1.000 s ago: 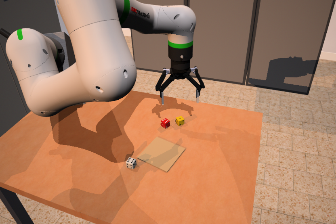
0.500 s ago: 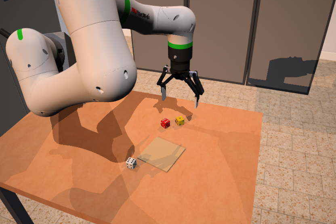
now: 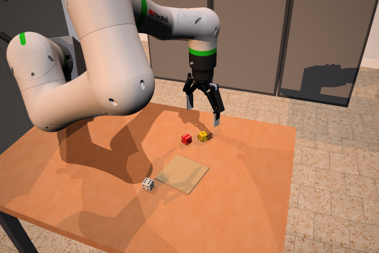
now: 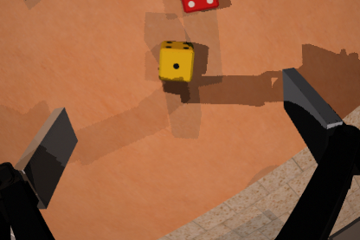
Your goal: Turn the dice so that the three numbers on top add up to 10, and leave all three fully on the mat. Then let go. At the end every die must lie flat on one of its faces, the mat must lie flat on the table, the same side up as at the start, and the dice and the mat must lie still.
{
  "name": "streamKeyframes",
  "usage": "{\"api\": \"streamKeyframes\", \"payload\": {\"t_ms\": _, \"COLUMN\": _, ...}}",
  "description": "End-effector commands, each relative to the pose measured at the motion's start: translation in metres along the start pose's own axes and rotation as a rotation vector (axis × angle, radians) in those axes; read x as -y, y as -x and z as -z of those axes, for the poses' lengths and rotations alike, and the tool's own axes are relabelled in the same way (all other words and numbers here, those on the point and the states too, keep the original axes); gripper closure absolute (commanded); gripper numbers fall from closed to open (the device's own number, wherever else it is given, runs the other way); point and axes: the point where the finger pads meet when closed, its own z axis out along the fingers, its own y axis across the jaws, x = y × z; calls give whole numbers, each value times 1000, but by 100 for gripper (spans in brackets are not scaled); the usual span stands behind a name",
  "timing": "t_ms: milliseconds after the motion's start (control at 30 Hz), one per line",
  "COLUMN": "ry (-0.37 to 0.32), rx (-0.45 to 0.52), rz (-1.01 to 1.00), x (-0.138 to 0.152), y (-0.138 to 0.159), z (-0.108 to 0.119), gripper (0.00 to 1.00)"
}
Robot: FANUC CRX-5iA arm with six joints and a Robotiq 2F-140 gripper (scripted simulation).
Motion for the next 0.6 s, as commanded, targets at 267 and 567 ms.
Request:
{"api": "streamKeyframes", "payload": {"t_ms": 267, "ry": -6, "rx": 3, "rz": -113, "x": 0, "y": 0, "z": 0, "gripper": 0}}
{"api": "streamKeyframes", "payload": {"t_ms": 567, "ry": -6, "rx": 3, "rz": -113, "x": 0, "y": 0, "z": 0, "gripper": 72}}
